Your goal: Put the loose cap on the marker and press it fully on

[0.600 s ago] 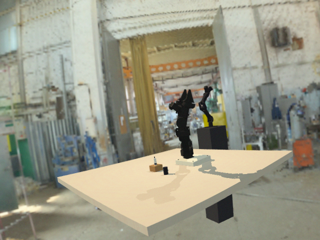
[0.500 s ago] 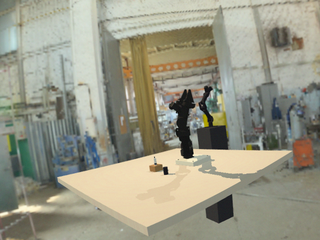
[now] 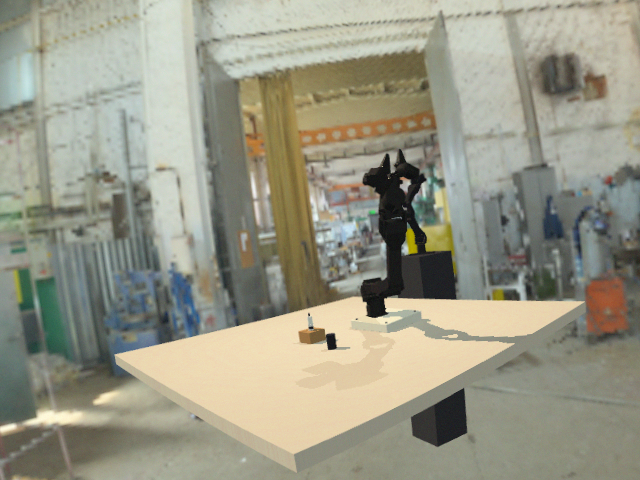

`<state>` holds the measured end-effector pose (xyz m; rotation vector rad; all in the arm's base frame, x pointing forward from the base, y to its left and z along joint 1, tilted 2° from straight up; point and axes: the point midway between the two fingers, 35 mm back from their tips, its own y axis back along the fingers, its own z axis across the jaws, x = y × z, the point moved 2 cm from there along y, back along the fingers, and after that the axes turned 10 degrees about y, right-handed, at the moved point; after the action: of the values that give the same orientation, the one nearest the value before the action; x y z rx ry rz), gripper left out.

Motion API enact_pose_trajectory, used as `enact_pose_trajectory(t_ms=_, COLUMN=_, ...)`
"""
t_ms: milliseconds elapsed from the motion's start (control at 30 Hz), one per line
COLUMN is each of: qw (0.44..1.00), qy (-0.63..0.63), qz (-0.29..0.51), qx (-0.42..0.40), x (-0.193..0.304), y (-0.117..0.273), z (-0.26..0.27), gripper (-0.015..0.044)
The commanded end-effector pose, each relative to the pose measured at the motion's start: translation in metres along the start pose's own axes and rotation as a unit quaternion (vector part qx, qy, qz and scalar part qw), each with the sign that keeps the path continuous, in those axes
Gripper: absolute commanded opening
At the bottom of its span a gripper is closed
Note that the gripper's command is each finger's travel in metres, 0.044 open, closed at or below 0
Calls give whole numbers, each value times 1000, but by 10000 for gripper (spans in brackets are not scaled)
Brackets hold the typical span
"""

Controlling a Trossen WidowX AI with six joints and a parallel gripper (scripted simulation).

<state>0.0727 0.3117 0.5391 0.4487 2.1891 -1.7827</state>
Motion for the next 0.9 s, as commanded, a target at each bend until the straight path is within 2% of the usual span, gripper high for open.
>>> enact_pose_trajectory(t_ms=0, qw=993, qy=-77, qz=10, qx=-86, x=28, y=-51, z=41, gripper=256)
enact_pose_trajectory(t_ms=233, qw=943, qy=-227, qz=26, qx=-242, x=64, y=-116, z=129, gripper=256)
enact_pose_trajectory(t_ms=467, qw=838, qy=-364, qz=54, qx=-403, x=67, y=-148, z=236, gripper=256)
enact_pose_trajectory(t_ms=667, qw=706, qy=-450, qz=91, qx=-539, x=41, y=-142, z=328, gripper=256)
enact_pose_trajectory(t_ms=867, qw=549, qy=-490, qz=138, qx=-663, x=-8, y=-103, z=402, gripper=256)
